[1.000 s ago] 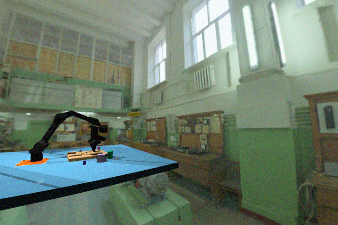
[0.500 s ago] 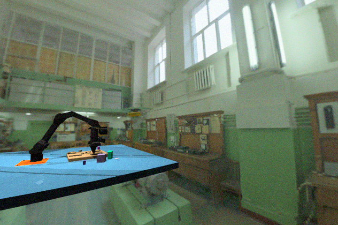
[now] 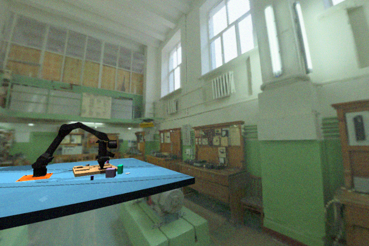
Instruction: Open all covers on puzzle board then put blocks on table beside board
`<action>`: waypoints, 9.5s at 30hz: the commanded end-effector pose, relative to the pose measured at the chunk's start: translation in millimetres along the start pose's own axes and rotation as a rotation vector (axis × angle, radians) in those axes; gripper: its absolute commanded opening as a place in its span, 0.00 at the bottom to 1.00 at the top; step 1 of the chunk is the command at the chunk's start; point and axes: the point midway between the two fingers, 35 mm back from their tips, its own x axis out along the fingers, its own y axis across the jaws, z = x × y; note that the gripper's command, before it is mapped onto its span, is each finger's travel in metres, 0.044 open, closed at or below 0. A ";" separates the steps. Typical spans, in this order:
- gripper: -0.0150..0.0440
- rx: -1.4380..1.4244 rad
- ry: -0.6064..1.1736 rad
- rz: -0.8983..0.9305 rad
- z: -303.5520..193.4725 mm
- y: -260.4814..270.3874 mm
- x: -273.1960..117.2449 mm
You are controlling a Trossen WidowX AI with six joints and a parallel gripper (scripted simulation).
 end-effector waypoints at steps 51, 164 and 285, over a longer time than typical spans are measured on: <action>0.25 0.001 0.004 0.005 -2.6 60.2 2.3; 0.25 -1.388 -0.009 0.018 -45.8 143.3 -66.5; 0.25 1.883 0.025 -0.006 -134.5 147.4 3.9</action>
